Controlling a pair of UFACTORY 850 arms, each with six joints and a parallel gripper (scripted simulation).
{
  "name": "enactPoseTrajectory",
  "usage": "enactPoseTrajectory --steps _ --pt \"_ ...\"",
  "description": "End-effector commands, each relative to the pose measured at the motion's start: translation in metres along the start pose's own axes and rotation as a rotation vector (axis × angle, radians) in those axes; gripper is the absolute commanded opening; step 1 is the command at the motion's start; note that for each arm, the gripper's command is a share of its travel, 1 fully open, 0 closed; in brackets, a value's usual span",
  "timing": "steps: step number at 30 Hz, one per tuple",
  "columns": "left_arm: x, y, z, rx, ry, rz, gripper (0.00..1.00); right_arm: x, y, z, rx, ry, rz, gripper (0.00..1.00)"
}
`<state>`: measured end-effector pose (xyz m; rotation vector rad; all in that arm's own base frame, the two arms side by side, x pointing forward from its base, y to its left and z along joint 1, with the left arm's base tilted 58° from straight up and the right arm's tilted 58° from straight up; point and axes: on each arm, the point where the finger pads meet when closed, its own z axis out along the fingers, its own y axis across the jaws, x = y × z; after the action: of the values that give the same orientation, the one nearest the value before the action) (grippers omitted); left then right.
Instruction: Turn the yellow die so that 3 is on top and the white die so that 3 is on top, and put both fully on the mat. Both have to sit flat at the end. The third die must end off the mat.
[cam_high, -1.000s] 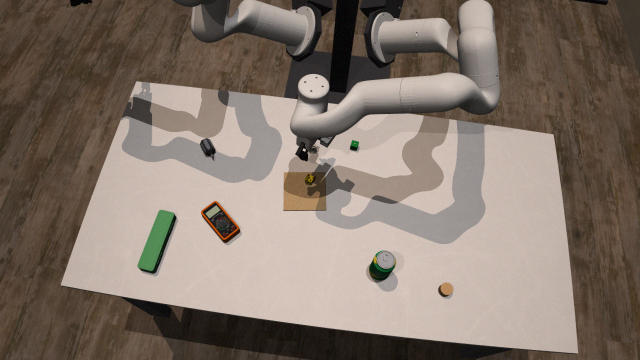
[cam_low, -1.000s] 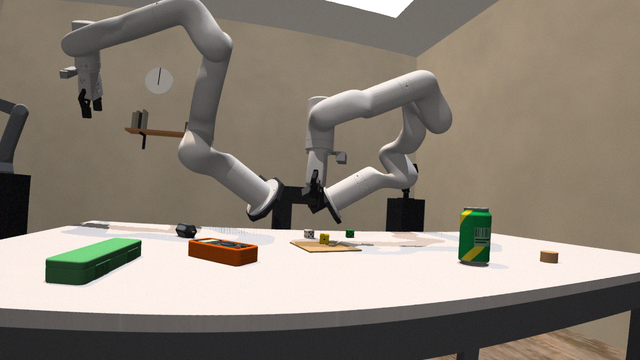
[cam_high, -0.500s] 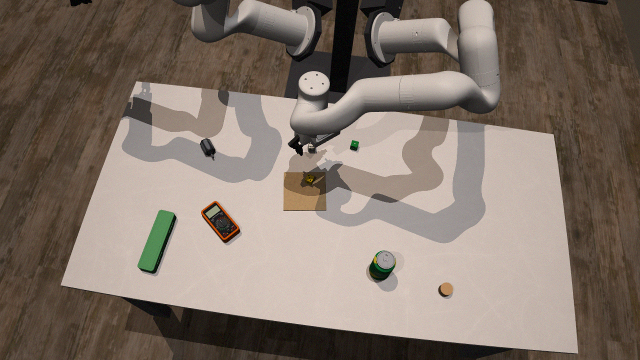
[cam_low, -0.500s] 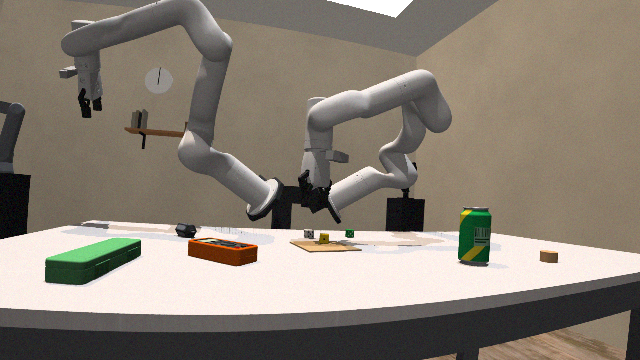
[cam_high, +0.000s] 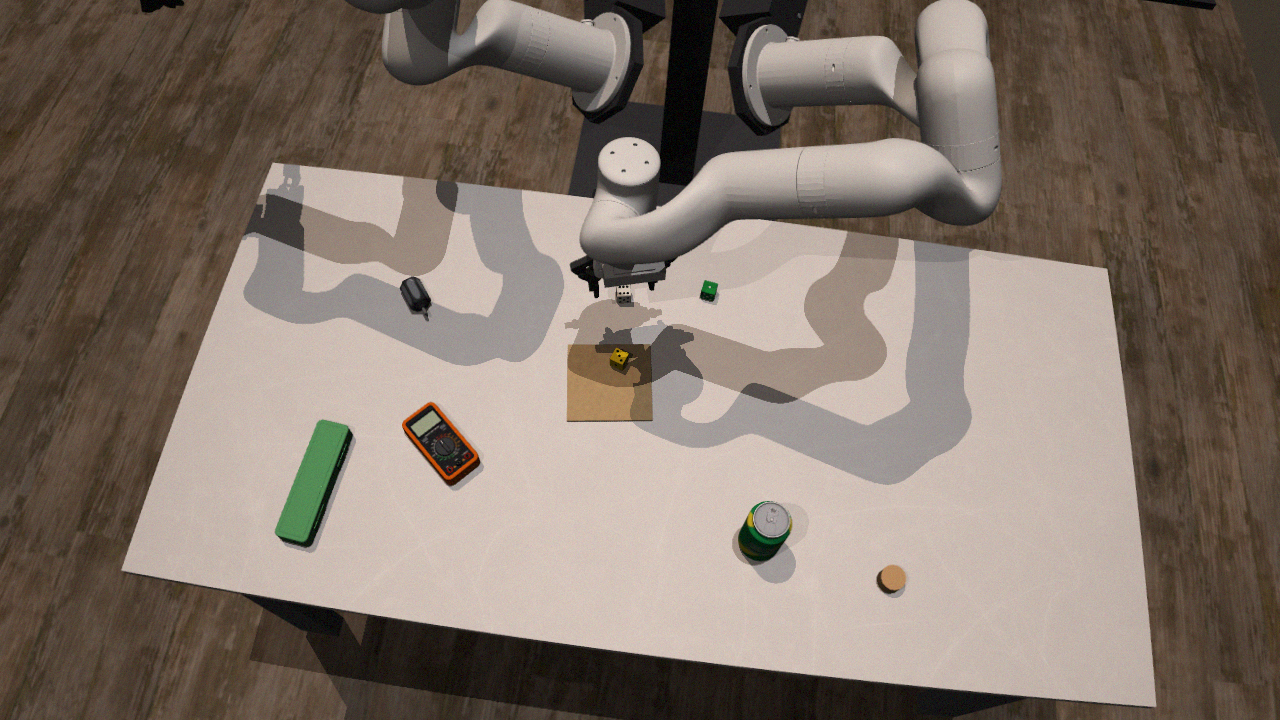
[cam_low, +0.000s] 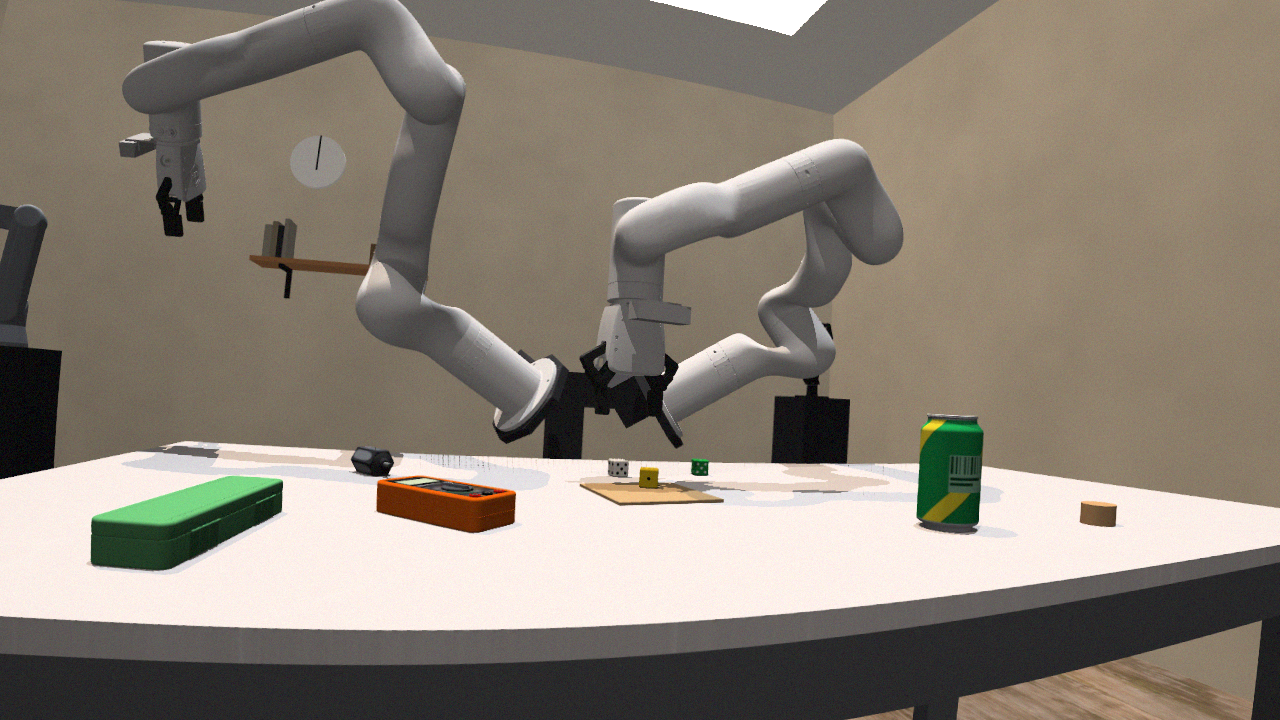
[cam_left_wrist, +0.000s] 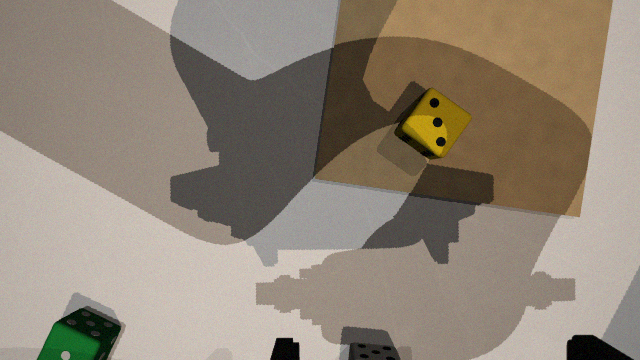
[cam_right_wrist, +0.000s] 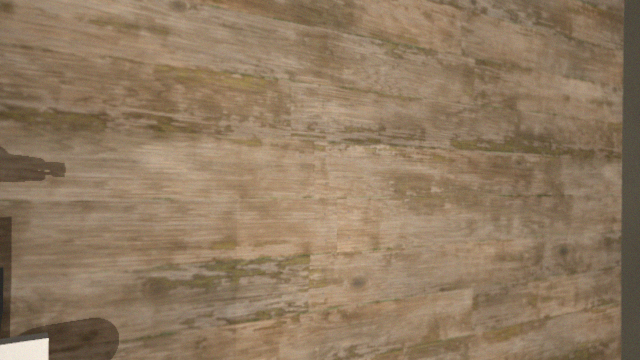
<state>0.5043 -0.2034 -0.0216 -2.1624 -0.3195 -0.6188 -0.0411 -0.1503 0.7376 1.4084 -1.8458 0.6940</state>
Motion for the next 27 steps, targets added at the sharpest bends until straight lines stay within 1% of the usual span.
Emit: enactPoseTrajectory --steps 1,3,5,6,7,9,13,14,15,16,19,22,24,27 --pt "-0.003 -0.001 -0.001 0.003 -0.007 0.158 1.00 0.000 0.000 -0.001 0.000 0.002 0.000 1.00" --pt "-0.004 -0.001 -0.001 0.002 -0.007 0.233 1.00 0.000 0.000 -0.001 0.000 0.002 0.000 1.00" --pt "-0.004 -0.001 -0.001 0.002 -0.007 0.233 1.00 0.000 0.000 -0.001 0.000 0.002 0.000 1.00" --pt "-0.006 -0.002 0.000 0.002 -0.007 0.308 1.00 0.000 0.000 -0.001 0.000 0.002 0.000 1.00" --pt "-0.007 -0.002 0.000 0.002 -0.007 0.346 1.00 0.000 0.000 -0.001 0.000 0.002 0.000 1.00" --pt "-0.008 -0.002 0.000 0.002 -0.008 0.381 1.00 0.000 0.000 -0.001 0.000 0.002 0.000 1.00" --pt "-0.011 -0.004 0.000 0.002 -0.008 0.519 1.00 0.000 0.000 -0.001 0.000 0.002 0.000 1.00" --pt "-0.011 -0.004 0.000 0.002 -0.008 0.521 1.00 0.000 0.000 -0.001 0.000 0.002 0.000 1.00" --pt "-0.012 -0.004 0.000 0.002 -0.008 0.579 1.00 0.000 0.000 -0.001 0.000 0.002 0.000 1.00" --pt "-0.012 -0.004 0.000 0.002 -0.008 0.589 1.00 0.000 0.000 -0.001 0.000 0.002 0.000 1.00" --pt "-0.015 -0.005 0.000 0.001 -0.008 0.696 1.00 0.000 0.000 -0.001 0.000 0.002 0.000 1.00" --pt "-0.015 -0.005 0.000 0.001 -0.008 0.719 1.00 0.000 0.000 -0.001 0.000 0.002 0.000 1.00" --pt "-0.018 -0.006 0.000 0.001 -0.008 0.836 1.00 0.000 0.000 -0.001 0.000 0.002 0.000 1.00" --pt "-0.019 -0.007 0.000 0.001 -0.009 0.899 1.00 0.000 0.000 -0.001 0.000 0.002 0.000 1.00"
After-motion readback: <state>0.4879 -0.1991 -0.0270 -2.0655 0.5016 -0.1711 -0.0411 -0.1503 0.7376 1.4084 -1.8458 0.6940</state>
